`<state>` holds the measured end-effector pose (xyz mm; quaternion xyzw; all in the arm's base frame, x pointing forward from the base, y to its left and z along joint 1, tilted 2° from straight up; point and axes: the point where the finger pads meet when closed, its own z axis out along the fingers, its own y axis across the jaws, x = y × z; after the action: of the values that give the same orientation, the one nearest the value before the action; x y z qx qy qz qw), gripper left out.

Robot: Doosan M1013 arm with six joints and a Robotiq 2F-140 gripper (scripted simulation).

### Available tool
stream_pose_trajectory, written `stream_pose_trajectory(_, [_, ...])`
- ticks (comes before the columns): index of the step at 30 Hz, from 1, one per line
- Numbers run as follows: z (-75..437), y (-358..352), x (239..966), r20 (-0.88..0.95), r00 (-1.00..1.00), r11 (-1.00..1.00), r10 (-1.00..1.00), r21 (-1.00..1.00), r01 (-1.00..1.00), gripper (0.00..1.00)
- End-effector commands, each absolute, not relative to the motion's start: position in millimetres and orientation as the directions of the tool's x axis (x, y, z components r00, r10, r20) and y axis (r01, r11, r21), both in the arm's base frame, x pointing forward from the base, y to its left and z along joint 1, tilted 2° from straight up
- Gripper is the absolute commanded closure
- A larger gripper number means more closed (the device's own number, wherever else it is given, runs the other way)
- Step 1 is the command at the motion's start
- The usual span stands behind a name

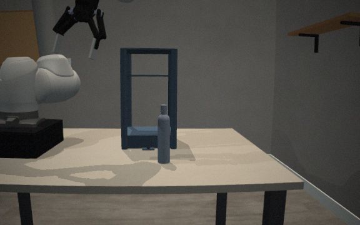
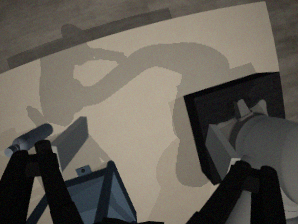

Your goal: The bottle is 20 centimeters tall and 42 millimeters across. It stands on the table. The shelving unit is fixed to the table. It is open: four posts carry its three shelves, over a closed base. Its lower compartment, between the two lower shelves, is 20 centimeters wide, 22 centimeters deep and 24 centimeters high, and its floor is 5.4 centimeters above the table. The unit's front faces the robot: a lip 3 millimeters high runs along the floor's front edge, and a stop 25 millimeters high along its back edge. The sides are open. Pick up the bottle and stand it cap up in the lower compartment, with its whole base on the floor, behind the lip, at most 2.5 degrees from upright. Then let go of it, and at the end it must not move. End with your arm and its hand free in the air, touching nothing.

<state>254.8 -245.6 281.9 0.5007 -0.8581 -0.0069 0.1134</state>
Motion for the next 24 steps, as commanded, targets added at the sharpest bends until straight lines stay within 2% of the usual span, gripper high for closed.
stream_pose_trajectory(1, [281.9, -245.6, 254.8, 0.188, -0.473, 0.498, -0.861, 0.125, -0.858, 0.00])
stream_pose_trajectory(18, [282.9, -245.7, 254.8, 0.188, -0.473, 0.498, -0.861, 0.125, -0.858, 0.00])
stream_pose_trajectory(24, [351.1, -245.3, 253.1, 0.188, -0.473, 0.498, -0.861, 0.126, -0.858, 0.00])
